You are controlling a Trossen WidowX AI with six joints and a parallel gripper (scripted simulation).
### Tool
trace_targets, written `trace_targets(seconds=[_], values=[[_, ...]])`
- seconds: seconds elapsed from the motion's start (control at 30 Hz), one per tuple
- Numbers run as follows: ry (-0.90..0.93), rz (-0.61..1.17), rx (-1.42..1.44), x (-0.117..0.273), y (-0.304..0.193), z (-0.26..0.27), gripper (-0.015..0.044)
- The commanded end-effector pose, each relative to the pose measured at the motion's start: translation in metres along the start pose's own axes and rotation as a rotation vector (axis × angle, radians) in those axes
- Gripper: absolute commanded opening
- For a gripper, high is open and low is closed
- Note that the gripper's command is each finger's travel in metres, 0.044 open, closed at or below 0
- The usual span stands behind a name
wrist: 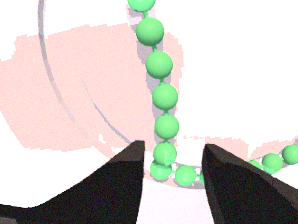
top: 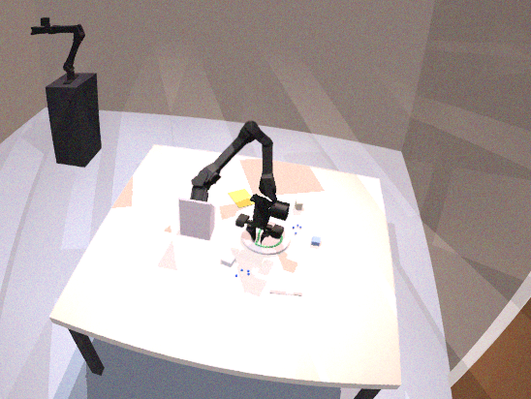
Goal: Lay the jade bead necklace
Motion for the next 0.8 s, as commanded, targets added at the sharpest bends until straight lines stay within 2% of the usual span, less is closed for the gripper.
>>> trace_targets(seconds=[0.0,0.1,0.27,0.77], values=[[0.007,-0.004,-0.012,-0.0023,-0.0008,0.003,0.012],[0.007,-0.004,-0.012,-0.0023,-0.0008,0.003,0.012],[0.003,0.0,-0.003,-0.0012,-0.0004,0.0009,0.0],[0.003,0.0,-0.003,-0.0012,-0.0004,0.0009,0.0]])
Point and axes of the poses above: the point midway between the two fingers, 35 mm back from their tips, its own x axis back along the fingers, its own z axis across the jaws, y = z × x, the point moved 10 cm from there along x, back along the fingers, and after that the axes turned 1 degree about x, right-handed, at the moved point
